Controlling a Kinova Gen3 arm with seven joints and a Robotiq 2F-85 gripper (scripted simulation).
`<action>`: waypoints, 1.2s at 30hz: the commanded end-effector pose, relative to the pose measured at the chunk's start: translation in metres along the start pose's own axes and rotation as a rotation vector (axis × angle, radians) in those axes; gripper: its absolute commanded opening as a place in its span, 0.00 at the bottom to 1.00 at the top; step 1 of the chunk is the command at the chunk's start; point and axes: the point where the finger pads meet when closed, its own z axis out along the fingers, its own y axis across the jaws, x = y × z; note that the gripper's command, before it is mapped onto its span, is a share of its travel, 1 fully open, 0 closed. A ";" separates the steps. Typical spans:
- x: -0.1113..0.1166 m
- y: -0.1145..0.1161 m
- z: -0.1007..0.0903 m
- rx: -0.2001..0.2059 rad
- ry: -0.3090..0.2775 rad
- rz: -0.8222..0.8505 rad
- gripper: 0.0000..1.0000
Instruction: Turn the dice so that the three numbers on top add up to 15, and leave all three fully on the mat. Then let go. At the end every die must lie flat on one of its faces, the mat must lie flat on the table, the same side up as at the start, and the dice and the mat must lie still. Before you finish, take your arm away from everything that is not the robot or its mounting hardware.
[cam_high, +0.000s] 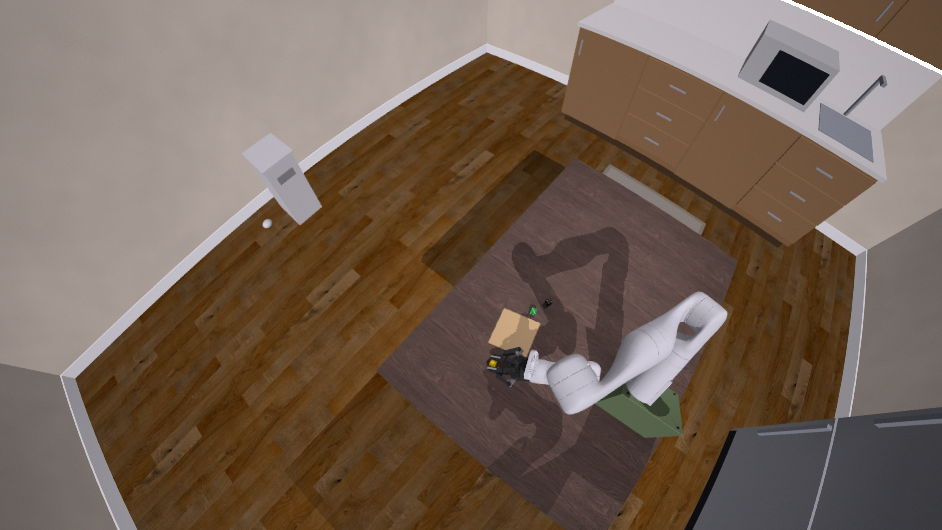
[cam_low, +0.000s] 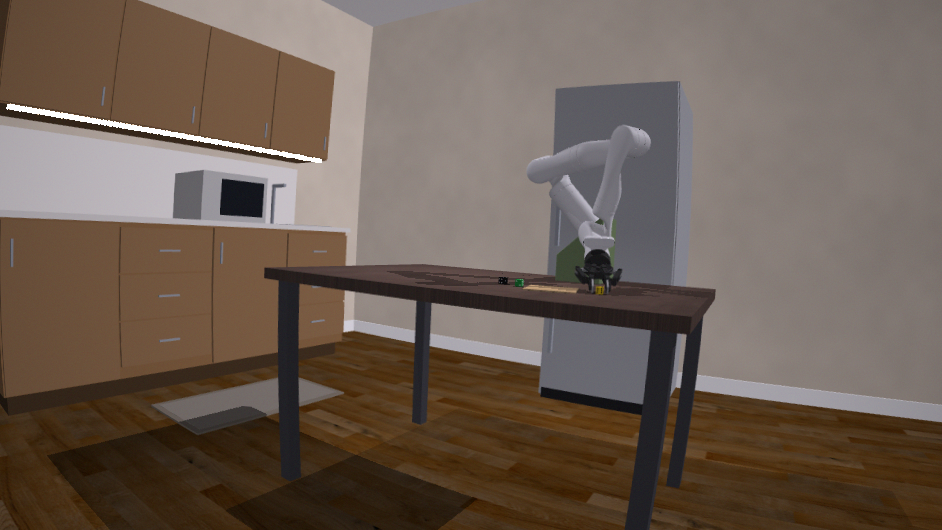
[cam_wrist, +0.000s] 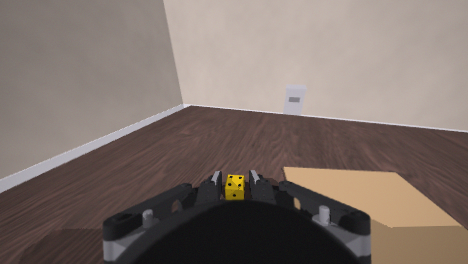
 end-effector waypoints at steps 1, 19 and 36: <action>0.001 0.000 0.000 0.000 0.002 0.001 0.35; 0.001 0.000 0.000 0.000 0.002 0.001 0.35; 0.001 0.000 -0.008 0.000 0.002 0.001 0.35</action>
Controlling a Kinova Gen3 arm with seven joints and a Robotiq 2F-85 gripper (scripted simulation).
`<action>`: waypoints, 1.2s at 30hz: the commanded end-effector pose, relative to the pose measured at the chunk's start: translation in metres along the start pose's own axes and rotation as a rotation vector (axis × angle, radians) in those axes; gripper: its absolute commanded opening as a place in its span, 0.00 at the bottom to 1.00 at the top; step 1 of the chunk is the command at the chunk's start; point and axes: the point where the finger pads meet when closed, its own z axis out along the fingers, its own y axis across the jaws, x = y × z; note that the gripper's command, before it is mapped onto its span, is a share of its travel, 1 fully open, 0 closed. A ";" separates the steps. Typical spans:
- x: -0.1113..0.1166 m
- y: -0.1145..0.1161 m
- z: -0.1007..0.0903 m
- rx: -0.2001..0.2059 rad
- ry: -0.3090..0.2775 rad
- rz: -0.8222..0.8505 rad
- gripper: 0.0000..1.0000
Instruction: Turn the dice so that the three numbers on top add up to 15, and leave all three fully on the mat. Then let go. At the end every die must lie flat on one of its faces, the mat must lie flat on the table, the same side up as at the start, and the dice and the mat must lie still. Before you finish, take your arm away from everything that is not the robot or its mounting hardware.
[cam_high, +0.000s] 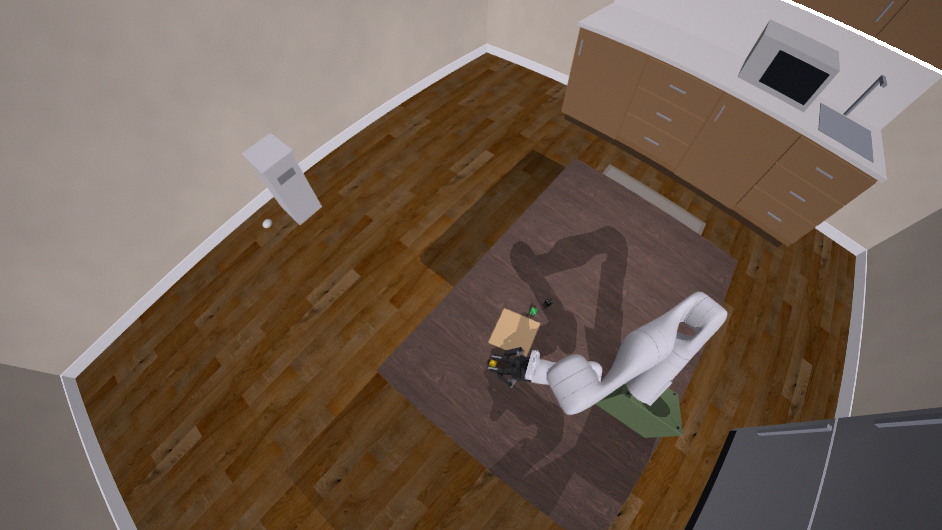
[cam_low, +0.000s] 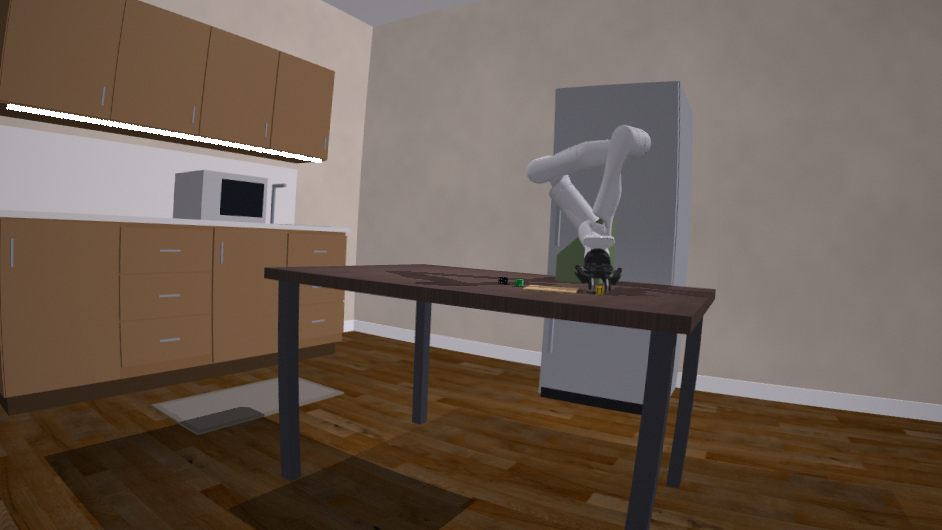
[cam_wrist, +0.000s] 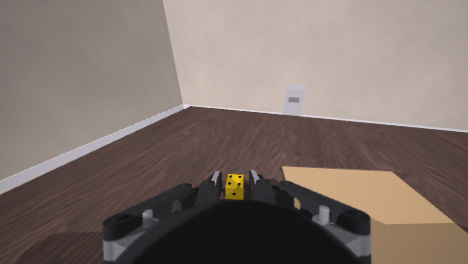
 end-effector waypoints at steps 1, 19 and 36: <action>0.001 0.000 -0.006 0.002 0.000 -0.002 0.35; 0.001 0.000 -0.046 0.002 0.000 -0.002 0.35; 0.040 0.000 -0.067 0.002 0.000 -0.002 0.35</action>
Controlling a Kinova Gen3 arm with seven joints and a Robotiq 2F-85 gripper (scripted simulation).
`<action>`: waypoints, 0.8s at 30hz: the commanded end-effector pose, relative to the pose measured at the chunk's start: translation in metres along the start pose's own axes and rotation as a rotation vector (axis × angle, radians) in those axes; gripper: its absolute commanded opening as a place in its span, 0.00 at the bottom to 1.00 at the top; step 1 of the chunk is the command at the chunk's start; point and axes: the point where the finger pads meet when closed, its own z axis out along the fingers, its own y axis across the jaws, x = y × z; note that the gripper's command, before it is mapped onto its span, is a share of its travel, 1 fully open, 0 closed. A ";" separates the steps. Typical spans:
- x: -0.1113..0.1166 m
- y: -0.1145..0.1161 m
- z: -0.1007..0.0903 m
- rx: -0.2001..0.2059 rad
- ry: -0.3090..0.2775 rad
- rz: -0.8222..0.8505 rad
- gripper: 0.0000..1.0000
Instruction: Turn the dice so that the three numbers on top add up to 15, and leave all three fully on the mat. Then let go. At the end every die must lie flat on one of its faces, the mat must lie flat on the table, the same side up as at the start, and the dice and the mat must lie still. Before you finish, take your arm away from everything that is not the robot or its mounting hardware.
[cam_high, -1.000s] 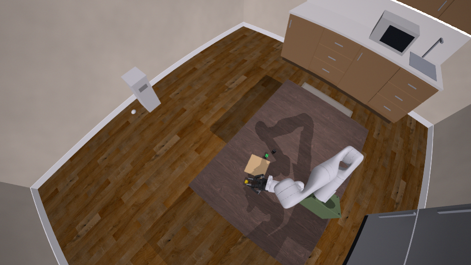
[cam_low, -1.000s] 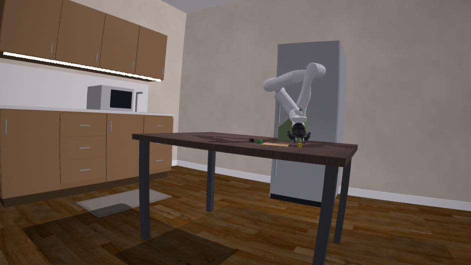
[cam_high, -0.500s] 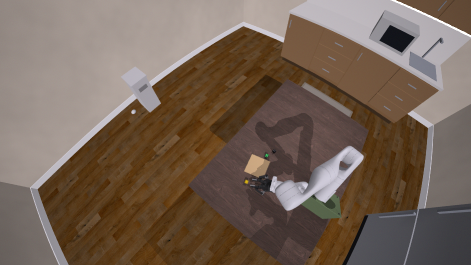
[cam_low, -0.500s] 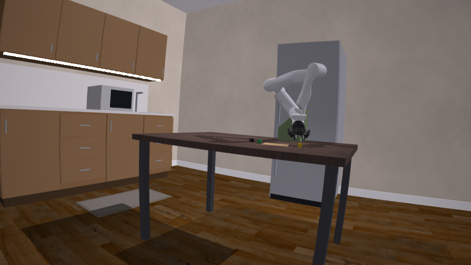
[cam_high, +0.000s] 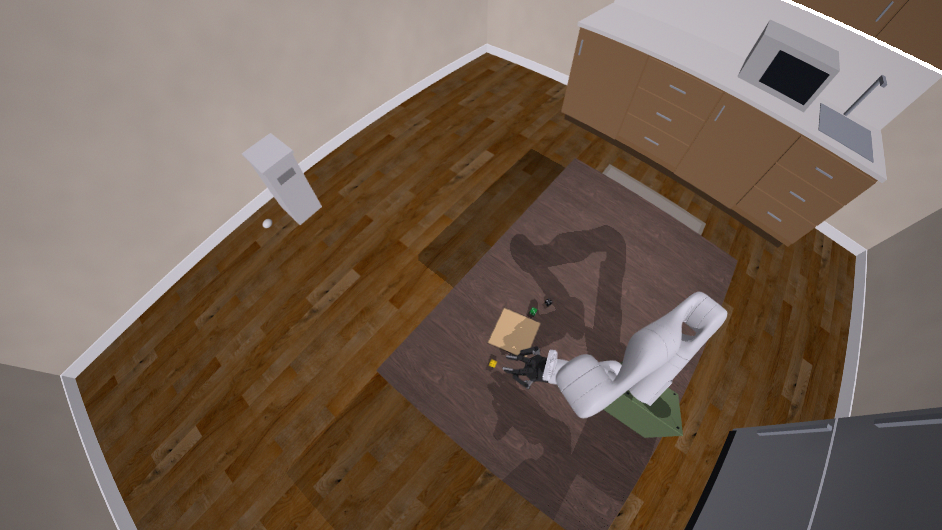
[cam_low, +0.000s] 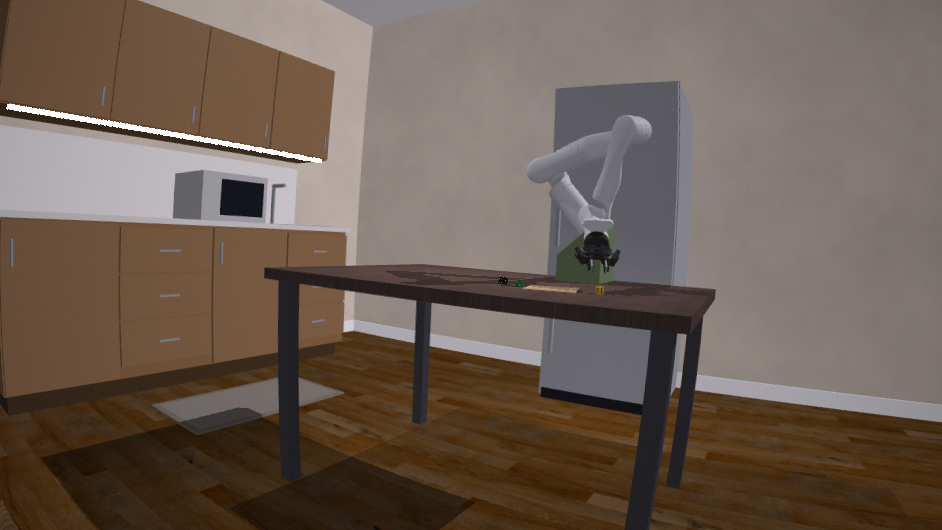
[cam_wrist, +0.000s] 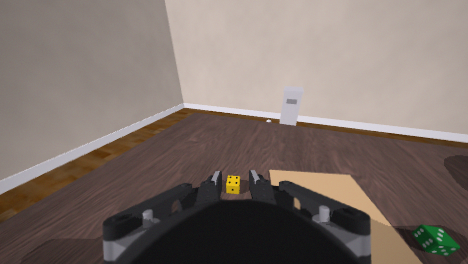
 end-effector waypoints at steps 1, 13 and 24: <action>0.021 -0.003 -0.006 0.005 0.016 0.011 0.35; 0.031 -0.003 -0.012 0.005 0.016 0.011 0.35; 0.032 -0.002 -0.011 0.003 0.003 0.011 0.35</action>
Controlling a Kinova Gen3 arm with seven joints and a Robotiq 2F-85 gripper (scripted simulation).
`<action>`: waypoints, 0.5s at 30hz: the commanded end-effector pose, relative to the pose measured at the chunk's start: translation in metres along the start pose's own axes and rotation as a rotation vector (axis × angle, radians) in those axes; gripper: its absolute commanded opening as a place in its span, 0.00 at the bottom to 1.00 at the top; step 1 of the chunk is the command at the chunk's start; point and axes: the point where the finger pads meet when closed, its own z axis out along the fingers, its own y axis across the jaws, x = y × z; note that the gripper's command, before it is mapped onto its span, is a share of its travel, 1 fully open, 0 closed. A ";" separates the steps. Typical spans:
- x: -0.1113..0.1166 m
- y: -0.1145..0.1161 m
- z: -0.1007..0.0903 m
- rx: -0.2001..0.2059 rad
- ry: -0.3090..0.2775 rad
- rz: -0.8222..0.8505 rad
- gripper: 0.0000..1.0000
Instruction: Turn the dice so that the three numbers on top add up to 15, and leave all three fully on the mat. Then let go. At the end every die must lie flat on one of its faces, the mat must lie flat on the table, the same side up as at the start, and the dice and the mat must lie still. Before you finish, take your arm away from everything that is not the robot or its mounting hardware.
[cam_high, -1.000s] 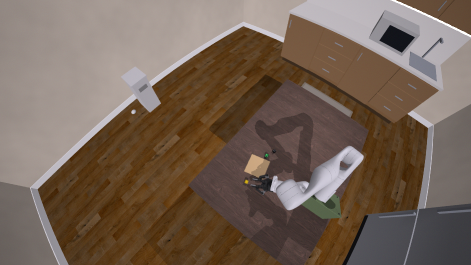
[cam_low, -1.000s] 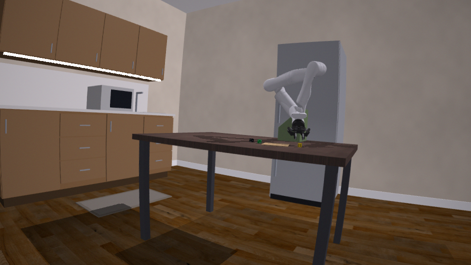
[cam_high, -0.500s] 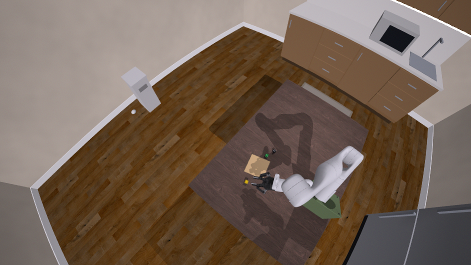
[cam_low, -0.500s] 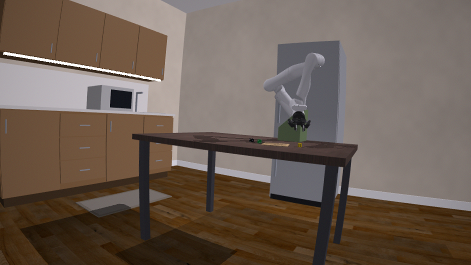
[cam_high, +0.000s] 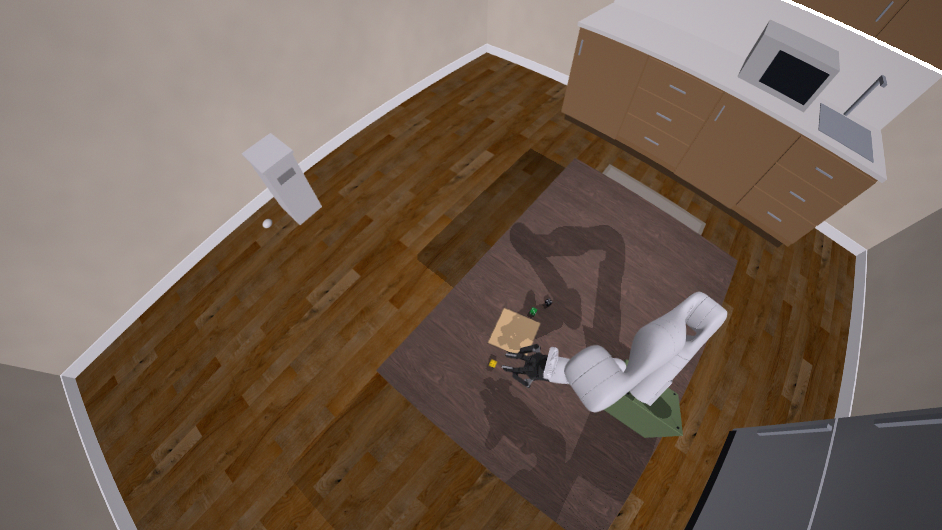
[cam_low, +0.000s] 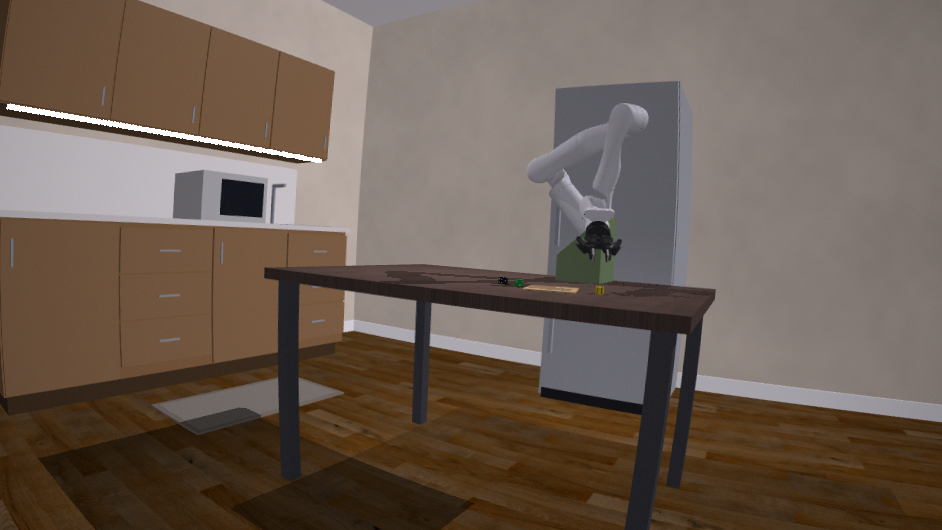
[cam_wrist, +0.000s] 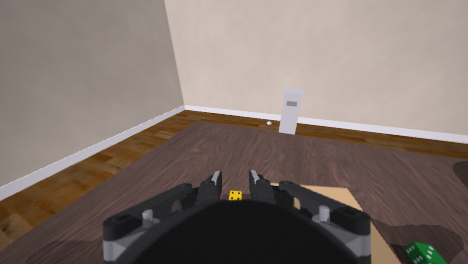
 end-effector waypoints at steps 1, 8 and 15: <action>0.003 0.000 0.000 0.000 0.001 0.004 0.35; 0.004 0.000 0.001 -0.002 -0.023 0.005 0.35; 0.007 0.000 0.003 -0.003 -0.071 0.005 0.35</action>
